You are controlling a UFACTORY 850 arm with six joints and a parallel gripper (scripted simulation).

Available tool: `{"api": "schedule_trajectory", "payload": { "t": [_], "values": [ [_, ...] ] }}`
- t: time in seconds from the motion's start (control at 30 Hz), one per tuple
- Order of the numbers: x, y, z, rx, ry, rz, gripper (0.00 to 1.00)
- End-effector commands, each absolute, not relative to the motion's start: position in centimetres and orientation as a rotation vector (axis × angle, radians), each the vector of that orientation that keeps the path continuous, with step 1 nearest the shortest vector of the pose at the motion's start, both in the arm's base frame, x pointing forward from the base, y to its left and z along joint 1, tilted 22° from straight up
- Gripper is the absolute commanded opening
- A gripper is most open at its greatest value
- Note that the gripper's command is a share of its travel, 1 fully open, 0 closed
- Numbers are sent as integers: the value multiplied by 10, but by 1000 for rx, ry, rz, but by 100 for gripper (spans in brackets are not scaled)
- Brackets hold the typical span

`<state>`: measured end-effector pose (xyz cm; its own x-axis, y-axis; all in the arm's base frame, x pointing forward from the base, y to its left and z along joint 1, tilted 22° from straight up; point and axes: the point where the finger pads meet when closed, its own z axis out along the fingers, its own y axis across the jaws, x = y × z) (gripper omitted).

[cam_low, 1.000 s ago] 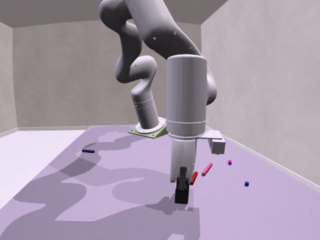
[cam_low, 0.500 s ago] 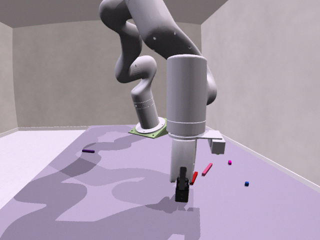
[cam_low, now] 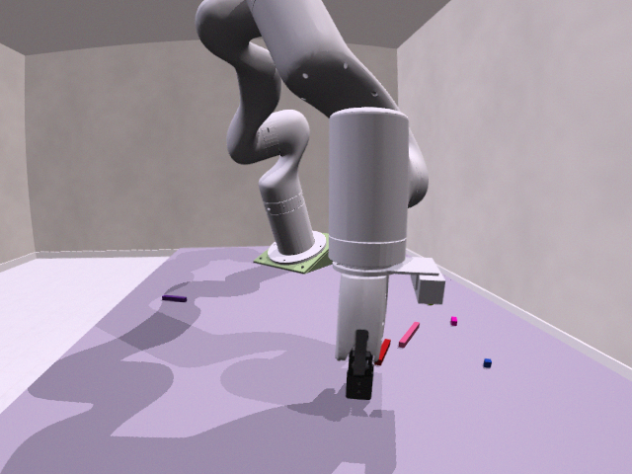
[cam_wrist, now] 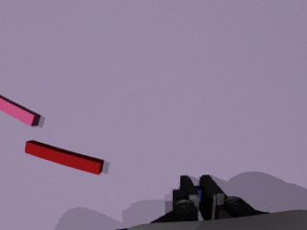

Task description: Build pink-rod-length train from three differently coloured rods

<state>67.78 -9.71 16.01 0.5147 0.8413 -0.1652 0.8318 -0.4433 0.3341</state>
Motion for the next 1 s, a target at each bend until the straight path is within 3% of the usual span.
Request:
{"api": "schedule_trajectory", "payload": {
  "t": [0.0, 0.4, 0.97],
  "values": [
    [679, -97, 161, 2387, 1384, 38, 4],
    [676, -94, 170, 2387, 1384, 38, 4],
    [658, -67, 252, 2387, 1384, 38, 4]
  ]
}}
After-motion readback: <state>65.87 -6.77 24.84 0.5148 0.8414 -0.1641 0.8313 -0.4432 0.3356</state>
